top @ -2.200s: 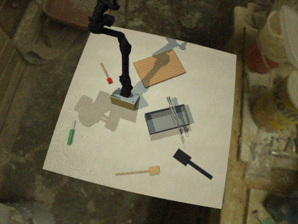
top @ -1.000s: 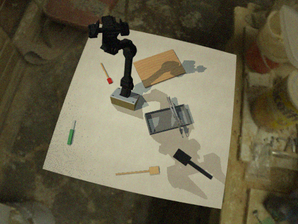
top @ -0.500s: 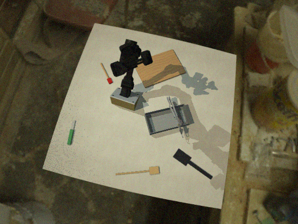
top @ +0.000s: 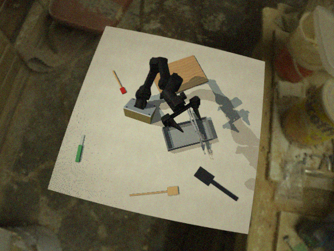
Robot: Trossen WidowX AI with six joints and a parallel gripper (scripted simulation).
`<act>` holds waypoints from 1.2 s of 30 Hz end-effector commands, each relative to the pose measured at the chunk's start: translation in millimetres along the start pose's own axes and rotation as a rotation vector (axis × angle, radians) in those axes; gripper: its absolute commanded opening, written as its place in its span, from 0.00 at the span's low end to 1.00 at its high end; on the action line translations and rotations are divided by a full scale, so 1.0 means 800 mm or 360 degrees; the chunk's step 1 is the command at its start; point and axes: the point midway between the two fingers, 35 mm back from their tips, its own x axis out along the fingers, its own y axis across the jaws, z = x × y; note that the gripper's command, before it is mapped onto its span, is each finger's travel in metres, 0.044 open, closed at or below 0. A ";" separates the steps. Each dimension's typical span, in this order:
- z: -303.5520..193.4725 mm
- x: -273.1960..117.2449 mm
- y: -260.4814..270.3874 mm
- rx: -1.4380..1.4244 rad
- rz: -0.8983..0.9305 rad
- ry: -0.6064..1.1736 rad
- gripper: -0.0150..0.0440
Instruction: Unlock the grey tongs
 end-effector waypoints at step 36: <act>-0.590 -0.160 0.164 0.0087 -0.0425 0.2705 1.00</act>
